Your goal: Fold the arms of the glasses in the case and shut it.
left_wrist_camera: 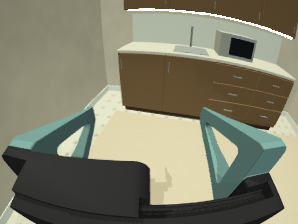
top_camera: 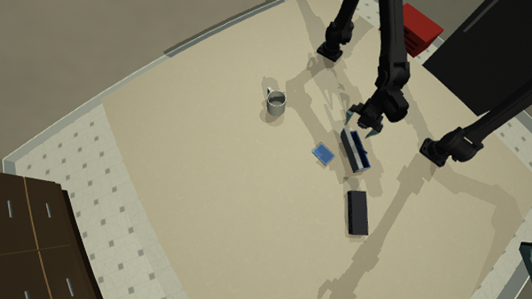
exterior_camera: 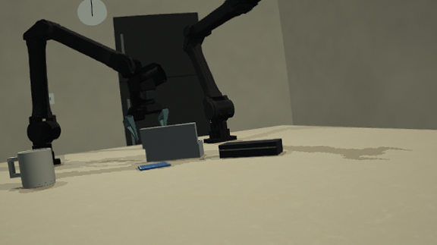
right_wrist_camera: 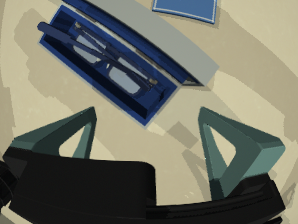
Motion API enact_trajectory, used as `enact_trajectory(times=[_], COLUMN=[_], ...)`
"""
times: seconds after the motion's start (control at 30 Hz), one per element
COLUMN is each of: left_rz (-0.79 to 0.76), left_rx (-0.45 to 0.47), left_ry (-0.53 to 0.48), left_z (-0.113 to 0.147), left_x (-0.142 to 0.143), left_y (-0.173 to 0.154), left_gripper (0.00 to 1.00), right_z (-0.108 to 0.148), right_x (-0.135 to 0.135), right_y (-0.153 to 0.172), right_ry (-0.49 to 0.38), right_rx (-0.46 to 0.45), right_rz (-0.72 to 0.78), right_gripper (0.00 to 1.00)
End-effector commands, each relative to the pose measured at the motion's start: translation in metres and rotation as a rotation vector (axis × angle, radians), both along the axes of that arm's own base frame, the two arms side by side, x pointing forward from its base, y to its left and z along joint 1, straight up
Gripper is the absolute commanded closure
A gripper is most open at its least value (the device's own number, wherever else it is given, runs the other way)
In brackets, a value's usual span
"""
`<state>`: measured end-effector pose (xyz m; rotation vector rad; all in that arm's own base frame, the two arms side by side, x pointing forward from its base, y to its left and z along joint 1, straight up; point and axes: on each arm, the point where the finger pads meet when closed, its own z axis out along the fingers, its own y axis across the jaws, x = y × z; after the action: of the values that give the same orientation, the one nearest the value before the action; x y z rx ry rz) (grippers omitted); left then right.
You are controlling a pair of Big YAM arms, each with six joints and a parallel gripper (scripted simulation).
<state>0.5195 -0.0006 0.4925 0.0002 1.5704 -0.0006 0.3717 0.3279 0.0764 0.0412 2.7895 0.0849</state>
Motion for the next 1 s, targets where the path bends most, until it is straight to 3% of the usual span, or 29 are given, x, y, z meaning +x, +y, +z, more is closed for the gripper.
enact_trajectory(times=[0.0,0.97], left_rz=[0.014,0.014], left_rx=[-0.004,-0.004], left_ry=[-0.014,-0.014], left_z=[0.007,0.007], left_x=[-0.005,-0.005], left_y=[0.007,0.007], left_gripper=[0.0,0.0], right_z=[0.012,-0.004], right_x=[0.009,0.002], right_y=[-0.004,-0.02], right_ry=[-0.038,-0.133], right_rx=[0.023,0.075], right_rz=[0.074,0.464], right_gripper=[0.04,0.04])
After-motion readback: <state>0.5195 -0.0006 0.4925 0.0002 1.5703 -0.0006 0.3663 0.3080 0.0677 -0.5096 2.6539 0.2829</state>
